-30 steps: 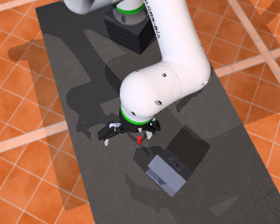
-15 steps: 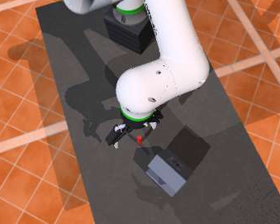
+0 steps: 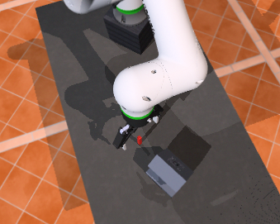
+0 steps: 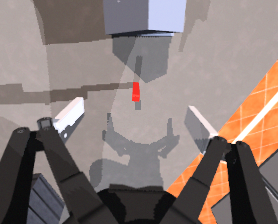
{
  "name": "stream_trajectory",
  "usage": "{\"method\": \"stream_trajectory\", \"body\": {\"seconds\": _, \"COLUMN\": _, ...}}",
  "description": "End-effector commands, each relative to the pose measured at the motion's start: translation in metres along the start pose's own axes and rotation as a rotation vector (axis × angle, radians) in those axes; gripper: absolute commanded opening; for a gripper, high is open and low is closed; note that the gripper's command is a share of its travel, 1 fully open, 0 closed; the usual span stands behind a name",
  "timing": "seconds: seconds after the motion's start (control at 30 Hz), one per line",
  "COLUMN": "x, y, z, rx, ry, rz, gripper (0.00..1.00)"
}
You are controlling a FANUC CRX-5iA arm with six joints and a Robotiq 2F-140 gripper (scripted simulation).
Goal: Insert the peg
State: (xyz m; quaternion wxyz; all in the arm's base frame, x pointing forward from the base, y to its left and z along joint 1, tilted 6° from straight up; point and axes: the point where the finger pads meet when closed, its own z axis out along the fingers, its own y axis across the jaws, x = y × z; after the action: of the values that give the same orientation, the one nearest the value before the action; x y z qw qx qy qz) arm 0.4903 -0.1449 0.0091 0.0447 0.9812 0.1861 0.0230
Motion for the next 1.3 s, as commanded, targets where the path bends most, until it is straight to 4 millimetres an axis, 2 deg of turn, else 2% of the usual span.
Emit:
{"method": "stream_trajectory", "body": {"seconds": 0.0, "x": 0.000, "y": 0.000, "z": 0.003, "rx": 0.000, "ry": 0.000, "rz": 0.000, "gripper": 1.00}}
{"method": "stream_trajectory", "body": {"seconds": 1.27, "x": 0.000, "y": 0.000, "z": 0.058, "rx": 0.000, "ry": 0.000, "rz": 0.000, "gripper": 1.00}}
